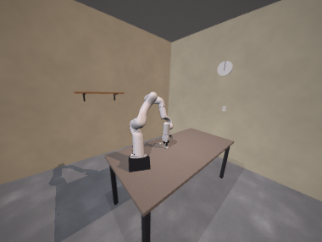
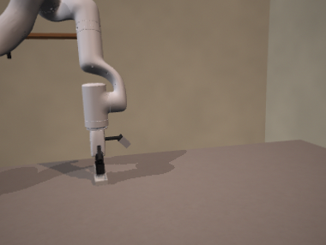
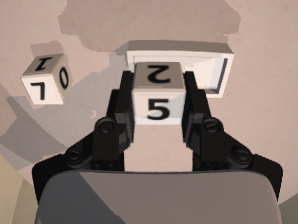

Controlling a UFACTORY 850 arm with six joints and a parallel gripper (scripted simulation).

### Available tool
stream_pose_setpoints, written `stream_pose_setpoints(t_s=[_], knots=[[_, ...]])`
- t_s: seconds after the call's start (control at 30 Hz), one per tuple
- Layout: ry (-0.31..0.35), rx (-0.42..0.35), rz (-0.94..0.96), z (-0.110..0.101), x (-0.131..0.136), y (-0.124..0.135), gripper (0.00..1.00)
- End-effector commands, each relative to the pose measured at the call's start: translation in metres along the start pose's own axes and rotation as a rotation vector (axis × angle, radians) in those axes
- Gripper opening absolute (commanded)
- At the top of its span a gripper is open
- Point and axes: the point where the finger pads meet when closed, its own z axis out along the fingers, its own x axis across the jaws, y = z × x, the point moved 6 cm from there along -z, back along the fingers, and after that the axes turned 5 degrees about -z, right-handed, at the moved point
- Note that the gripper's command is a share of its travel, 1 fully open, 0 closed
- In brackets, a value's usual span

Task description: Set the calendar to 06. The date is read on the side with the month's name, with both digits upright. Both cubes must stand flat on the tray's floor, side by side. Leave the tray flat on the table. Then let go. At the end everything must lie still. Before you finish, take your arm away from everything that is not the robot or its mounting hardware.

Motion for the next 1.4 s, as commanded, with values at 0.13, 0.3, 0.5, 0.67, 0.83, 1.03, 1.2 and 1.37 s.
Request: stream_pose_setpoints(t_s=[0.13, 0.3, 0.5, 0.67, 0.83, 1.03, 1.2, 1.37], knots=[[0.0, 0.001, 0.0, -0.0004, 0.0001, -0.0006, 0.29], [0.0, 0.001, 0.0, -0.0004, 0.0001, -0.0006, 0.29], [0.0, 0.001, 0.0, -0.0001, 0.0001, -0.0006, 0.29], [0.0, 0.001, 0.0, 0.0005, 0.0001, -0.0006, 0.29], [0.0, 0.001, 0.0, 0.0022, 0.0001, -0.0007, 0.29], [0.0, 0.001, 0.0, 0.0051, 0.0001, -0.0007, 0.29], [0.0, 0.001, 0.0, 0.0065, 0.0001, -0.0007, 0.29], [0.0, 0.001, 0.0, 0.0084, 0.0001, -0.0007, 0.29]])
